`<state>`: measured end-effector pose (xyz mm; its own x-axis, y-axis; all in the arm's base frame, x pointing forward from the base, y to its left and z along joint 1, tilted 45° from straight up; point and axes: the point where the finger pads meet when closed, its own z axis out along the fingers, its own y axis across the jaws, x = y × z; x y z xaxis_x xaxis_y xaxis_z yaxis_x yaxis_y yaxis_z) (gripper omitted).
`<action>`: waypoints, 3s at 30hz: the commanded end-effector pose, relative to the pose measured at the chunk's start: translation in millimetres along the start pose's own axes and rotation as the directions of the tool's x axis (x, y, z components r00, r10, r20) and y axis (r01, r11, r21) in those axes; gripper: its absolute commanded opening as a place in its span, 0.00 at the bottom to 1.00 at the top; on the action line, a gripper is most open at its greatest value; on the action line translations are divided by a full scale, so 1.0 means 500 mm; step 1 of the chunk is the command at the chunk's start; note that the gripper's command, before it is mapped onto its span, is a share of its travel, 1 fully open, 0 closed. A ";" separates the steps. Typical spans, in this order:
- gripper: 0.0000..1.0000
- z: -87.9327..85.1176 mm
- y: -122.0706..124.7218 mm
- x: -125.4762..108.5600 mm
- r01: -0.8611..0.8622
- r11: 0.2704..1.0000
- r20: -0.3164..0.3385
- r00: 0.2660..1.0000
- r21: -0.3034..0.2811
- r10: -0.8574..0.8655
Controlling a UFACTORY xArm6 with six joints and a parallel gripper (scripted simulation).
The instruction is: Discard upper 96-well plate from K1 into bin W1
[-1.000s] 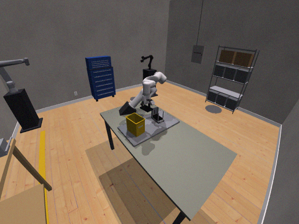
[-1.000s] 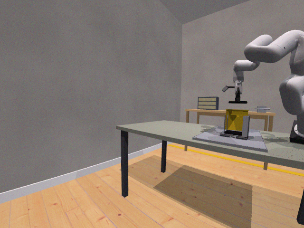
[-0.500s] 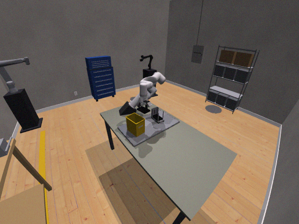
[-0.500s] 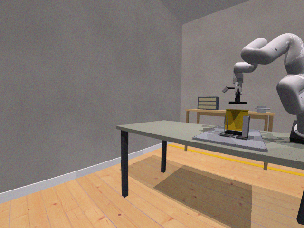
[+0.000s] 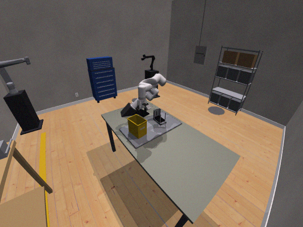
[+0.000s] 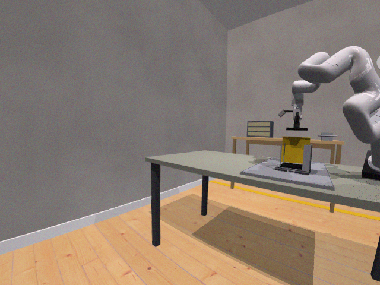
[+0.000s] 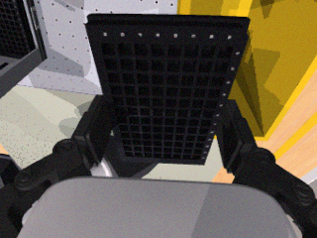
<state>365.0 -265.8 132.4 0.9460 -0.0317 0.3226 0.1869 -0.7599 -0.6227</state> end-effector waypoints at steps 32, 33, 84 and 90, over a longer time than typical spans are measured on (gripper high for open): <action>0.00 0.004 0.152 -0.002 0.001 1.000 -0.001 1.000 -0.002 -0.001; 0.00 0.004 0.152 -0.002 0.001 1.000 -0.001 1.000 -0.002 -0.001; 0.00 0.041 0.149 -0.002 0.001 1.000 -0.001 1.000 -0.002 -0.001; 0.00 0.041 0.149 -0.002 0.001 1.000 -0.001 1.000 -0.002 -0.001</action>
<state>383.1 -307.5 69.8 0.9462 -0.0315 0.3221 0.1870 -0.7590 -0.6237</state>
